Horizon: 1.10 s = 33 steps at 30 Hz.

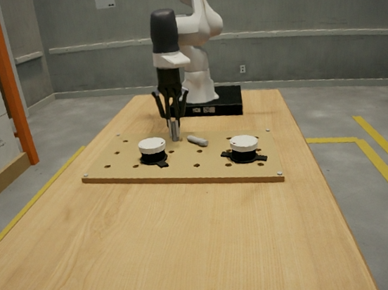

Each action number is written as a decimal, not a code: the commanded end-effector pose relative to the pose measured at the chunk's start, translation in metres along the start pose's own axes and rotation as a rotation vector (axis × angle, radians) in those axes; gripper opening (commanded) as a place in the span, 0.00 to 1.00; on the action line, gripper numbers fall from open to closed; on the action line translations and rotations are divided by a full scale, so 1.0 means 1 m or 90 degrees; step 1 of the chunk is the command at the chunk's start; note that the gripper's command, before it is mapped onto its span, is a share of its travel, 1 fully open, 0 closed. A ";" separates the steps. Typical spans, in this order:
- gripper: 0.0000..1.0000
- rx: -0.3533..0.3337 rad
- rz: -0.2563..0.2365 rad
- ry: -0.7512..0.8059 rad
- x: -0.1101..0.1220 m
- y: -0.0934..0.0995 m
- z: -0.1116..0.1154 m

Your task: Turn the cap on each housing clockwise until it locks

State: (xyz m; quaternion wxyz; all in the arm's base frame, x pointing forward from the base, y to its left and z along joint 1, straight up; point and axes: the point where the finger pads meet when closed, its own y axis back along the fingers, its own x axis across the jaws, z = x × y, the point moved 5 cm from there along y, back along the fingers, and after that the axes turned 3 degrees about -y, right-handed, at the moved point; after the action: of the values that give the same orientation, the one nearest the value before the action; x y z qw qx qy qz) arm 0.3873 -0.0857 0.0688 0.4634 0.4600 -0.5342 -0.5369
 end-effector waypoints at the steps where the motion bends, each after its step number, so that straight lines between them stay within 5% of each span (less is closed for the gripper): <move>1: 0.10 0.004 -0.001 0.004 -0.002 -0.001 -0.002; 4: 0.10 0.004 -0.001 0.004 -0.002 -0.001 -0.002; 5: 0.36 0.004 -0.001 0.004 -0.002 -0.001 -0.002; 33: 0.36 0.004 -0.001 0.004 -0.002 -0.001 -0.002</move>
State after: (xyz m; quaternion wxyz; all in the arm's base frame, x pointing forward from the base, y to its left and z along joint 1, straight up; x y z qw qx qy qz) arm 0.3889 -0.0861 0.0685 0.4620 0.4612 -0.5360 -0.5353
